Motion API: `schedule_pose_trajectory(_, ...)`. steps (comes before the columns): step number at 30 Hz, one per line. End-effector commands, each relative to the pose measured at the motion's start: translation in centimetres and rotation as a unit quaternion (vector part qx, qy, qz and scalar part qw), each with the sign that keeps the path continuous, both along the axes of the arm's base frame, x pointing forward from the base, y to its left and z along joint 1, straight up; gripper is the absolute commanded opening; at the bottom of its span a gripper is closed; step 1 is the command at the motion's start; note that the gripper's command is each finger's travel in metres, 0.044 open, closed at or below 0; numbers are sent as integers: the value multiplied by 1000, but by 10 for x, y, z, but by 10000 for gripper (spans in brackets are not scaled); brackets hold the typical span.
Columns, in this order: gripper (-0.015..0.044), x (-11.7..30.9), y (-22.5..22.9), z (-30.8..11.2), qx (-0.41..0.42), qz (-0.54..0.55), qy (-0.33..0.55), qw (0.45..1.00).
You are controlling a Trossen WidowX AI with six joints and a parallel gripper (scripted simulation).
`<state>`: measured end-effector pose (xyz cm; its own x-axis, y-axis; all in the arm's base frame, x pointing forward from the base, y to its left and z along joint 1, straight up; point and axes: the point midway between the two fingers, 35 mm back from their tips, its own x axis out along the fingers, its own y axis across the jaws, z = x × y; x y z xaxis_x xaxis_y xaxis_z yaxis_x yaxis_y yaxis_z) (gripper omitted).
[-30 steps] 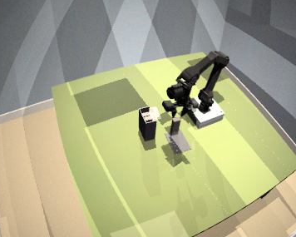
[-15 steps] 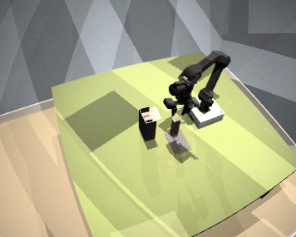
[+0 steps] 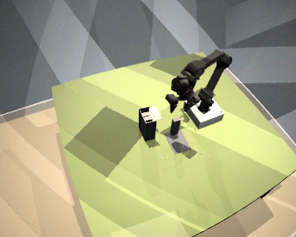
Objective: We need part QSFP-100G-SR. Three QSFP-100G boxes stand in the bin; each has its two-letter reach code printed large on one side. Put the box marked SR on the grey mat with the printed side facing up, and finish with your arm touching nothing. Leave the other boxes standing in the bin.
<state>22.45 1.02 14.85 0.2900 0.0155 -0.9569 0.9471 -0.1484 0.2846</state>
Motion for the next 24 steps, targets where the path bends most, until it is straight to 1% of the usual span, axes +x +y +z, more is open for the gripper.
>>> schedule_pose_trajectory(1, 440, -1, 0, 0, -13, 37, -22, 999)
schedule_pose_trajectory(7, 440, -2, 0, -1, -17, 52, -31, 998)
schedule_pose_trajectory(19, 440, -6, -2, -3, -53, 191, -115, 973)
schedule_pose_trajectory(24, 440, -7, -2, -3, -60, 208, -125, 968)
